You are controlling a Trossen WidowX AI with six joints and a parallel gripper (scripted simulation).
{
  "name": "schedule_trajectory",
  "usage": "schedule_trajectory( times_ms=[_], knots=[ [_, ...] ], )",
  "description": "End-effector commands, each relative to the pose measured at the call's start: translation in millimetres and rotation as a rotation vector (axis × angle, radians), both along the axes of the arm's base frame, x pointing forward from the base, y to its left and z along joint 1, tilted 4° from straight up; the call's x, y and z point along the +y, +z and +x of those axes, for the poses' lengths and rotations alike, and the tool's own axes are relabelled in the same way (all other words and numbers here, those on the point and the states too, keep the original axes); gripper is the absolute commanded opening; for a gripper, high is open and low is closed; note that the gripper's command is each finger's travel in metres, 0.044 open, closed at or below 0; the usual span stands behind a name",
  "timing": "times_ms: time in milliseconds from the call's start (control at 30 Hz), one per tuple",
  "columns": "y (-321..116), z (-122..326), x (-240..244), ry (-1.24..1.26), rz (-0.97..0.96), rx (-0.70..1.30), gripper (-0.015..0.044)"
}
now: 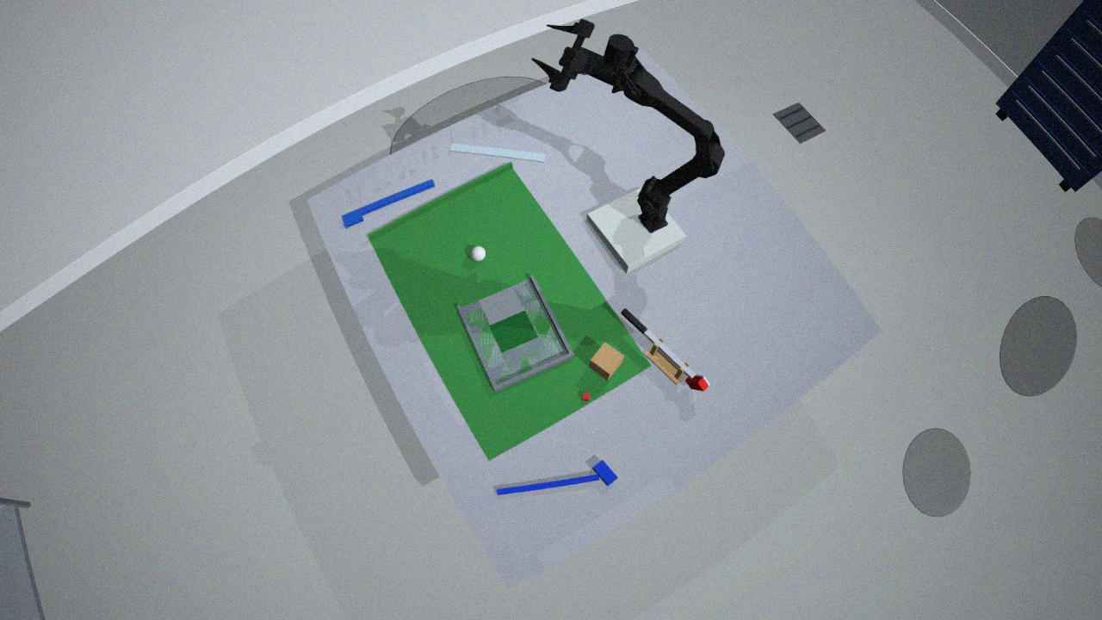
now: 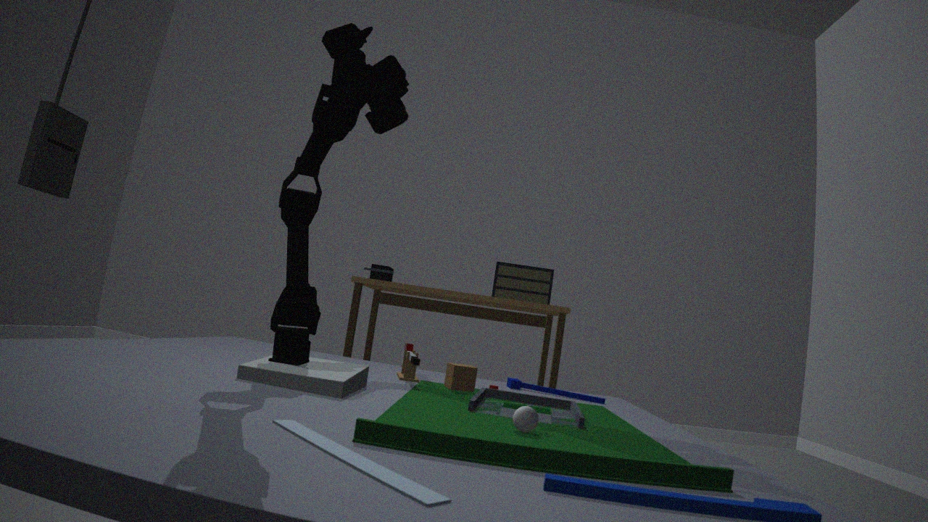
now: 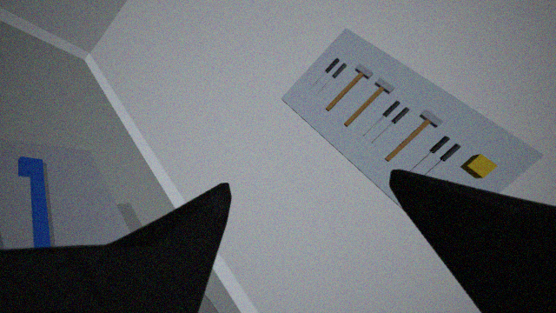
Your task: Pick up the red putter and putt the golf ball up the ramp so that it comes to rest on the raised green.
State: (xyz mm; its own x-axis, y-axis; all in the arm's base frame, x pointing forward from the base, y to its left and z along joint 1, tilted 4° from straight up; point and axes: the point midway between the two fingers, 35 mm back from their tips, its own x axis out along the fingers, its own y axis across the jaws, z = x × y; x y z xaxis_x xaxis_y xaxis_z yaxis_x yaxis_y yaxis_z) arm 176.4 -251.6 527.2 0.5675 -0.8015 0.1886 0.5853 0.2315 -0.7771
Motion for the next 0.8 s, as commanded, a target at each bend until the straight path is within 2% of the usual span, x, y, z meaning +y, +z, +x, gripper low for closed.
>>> schedule_trajectory(
  times_ms=[0, 400, 600, 767],
  knots=[
    [-42, 63, 17, 0.190, 0.084, 0.125, 0.0440],
    [-149, 177, 107, 0.602, 0.264, 0.439, 0.0440],
    [-204, 209, 173, 0.794, 0.325, 0.625, 0.0440],
    [-246, 218, 230, 0.930, 0.373, 0.771, 0.0440]
  ],
)
